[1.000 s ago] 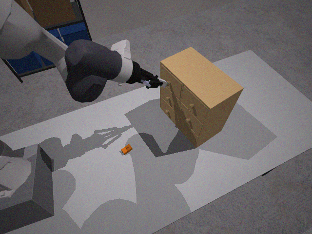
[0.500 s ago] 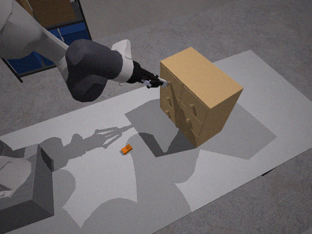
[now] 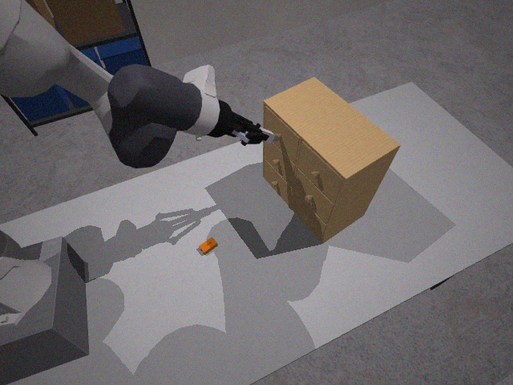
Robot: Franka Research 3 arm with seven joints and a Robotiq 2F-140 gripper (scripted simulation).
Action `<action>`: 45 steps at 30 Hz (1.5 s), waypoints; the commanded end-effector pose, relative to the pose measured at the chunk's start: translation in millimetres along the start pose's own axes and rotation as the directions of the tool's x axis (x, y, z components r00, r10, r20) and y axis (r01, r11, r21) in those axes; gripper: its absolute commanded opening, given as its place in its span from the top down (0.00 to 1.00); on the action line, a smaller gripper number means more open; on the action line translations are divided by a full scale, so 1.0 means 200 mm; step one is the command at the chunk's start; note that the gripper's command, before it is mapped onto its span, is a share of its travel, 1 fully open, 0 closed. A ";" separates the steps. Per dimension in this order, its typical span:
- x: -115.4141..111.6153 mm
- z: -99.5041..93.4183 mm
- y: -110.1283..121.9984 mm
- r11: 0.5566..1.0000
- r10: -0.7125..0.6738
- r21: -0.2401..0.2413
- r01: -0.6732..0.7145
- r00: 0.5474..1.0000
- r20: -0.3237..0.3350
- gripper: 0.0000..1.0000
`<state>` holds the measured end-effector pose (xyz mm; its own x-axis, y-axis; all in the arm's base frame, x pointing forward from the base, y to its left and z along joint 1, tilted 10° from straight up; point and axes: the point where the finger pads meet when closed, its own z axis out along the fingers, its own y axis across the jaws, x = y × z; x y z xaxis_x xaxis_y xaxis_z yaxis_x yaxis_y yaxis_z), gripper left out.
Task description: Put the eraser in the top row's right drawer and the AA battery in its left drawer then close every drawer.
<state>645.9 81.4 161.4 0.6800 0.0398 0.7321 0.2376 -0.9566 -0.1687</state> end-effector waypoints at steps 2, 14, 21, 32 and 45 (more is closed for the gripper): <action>-0.01 0.00 0.00 1.000 0.004 0.000 -0.004 1.000 0.005 1.00; -0.01 0.00 0.00 1.000 0.004 0.000 -0.004 1.000 0.005 1.00; -0.01 0.00 0.00 1.000 0.004 0.000 -0.004 1.000 0.005 1.00; -0.01 0.00 0.00 1.000 0.004 0.000 -0.004 1.000 0.005 1.00; -0.13 -0.12 0.00 1.000 0.004 0.000 -0.004 1.000 0.005 1.00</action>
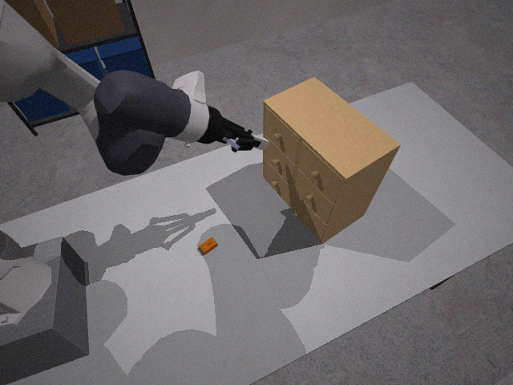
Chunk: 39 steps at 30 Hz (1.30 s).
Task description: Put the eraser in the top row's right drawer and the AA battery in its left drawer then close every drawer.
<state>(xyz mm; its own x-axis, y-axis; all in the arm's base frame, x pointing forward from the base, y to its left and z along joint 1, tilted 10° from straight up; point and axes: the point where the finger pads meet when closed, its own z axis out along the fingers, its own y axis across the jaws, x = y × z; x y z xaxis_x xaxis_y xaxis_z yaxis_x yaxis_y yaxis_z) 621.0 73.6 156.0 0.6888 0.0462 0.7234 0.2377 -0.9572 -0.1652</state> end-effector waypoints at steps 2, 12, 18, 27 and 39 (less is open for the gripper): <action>-0.05 -0.07 -0.01 1.000 0.006 0.003 -0.006 1.000 -0.009 1.00; -0.08 -0.09 -0.01 1.000 0.006 0.003 -0.006 1.000 -0.009 1.00; -0.07 -0.11 -0.01 1.000 0.006 0.003 -0.006 1.000 -0.009 1.00; -0.06 -0.18 -0.01 1.000 0.006 0.003 -0.006 1.000 -0.009 1.00; -0.02 -0.35 -0.01 1.000 0.006 0.003 -0.006 1.000 -0.009 1.00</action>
<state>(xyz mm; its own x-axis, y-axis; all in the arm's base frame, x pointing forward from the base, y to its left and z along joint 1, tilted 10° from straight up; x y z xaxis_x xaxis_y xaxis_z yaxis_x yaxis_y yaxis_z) 578.2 55.0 200.6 0.6655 0.0445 0.7450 0.2422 -0.9571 -0.1591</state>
